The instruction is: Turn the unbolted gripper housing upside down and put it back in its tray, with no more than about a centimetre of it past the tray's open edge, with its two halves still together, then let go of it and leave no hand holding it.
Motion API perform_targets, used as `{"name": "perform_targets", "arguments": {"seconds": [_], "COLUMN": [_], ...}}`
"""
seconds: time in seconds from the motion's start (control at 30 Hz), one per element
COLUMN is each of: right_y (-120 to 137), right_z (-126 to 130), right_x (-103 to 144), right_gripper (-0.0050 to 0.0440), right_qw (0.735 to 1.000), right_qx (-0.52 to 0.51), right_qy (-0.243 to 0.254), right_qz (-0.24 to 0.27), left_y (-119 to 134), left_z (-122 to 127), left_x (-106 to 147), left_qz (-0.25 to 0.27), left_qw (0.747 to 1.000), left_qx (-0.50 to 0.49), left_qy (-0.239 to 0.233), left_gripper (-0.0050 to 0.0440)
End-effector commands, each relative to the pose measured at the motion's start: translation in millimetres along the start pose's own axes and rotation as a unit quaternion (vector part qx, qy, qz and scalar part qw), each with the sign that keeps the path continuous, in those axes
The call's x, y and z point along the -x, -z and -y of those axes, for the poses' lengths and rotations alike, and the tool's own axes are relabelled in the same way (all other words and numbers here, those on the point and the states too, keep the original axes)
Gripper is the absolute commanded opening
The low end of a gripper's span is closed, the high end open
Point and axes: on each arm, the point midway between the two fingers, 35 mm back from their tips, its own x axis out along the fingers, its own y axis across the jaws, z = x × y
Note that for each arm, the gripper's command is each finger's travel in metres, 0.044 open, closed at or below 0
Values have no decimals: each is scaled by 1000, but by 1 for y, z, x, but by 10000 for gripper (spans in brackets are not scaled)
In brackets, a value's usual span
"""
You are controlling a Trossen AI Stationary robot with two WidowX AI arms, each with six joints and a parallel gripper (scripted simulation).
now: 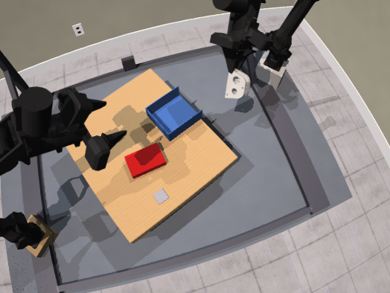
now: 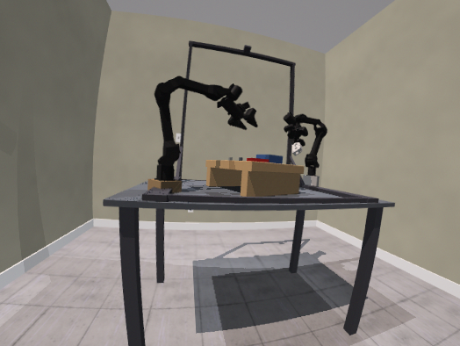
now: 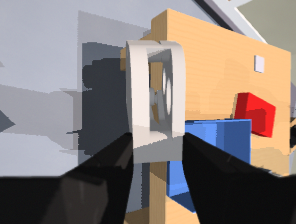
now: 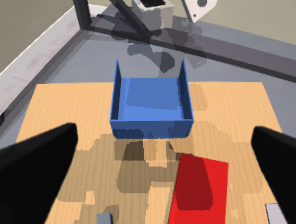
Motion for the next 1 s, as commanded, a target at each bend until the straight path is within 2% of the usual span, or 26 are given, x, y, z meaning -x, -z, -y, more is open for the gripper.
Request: {"name": "perform_targets", "arguments": {"seconds": [0.0, 0.97], "right_y": [-8, -8], "right_z": [1, 1], "right_x": [6, 6], "right_gripper": [437, 437], "right_qw": [1000, 1000], "right_qx": [-1, -1], "right_qy": [2, 2], "right_qz": [12, 12], "left_y": [1, 14], "left_z": [11, 30], "left_x": [5, -2], "left_qz": [-1, -1], "left_qw": [1000, 1000], "left_qx": [6, 7], "left_qy": [13, 14], "left_gripper": [113, 113]}}
